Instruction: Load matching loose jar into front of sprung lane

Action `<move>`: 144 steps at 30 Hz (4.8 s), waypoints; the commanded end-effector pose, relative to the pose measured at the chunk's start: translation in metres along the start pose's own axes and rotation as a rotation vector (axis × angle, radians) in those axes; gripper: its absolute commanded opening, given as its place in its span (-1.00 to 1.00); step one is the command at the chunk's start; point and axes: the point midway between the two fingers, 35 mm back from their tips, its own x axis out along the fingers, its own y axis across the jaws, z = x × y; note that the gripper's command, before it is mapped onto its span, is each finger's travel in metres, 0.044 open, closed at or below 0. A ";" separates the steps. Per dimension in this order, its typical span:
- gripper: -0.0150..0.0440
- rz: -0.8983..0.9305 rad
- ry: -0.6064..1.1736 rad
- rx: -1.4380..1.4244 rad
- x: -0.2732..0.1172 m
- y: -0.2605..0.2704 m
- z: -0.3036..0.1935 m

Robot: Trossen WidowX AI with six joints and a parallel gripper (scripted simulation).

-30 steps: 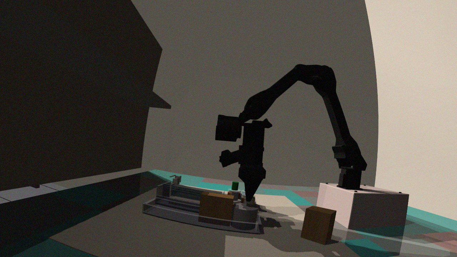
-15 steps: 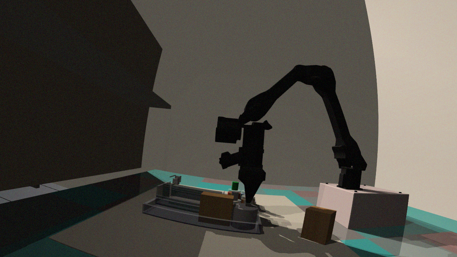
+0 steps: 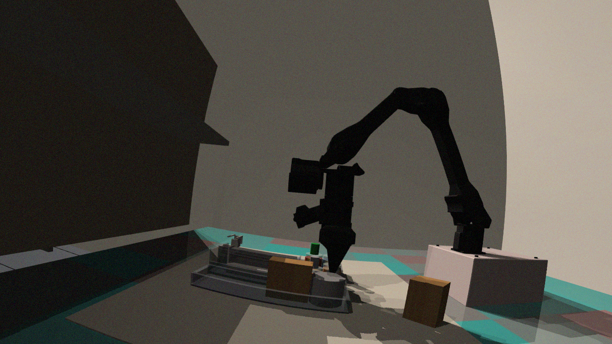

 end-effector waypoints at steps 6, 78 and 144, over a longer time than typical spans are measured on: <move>-0.49 0.001 -0.033 -0.004 0.001 0.000 0.008; -0.49 0.001 -0.032 -0.004 0.012 0.000 0.000; -0.22 0.001 -0.032 -0.004 0.013 0.000 -0.010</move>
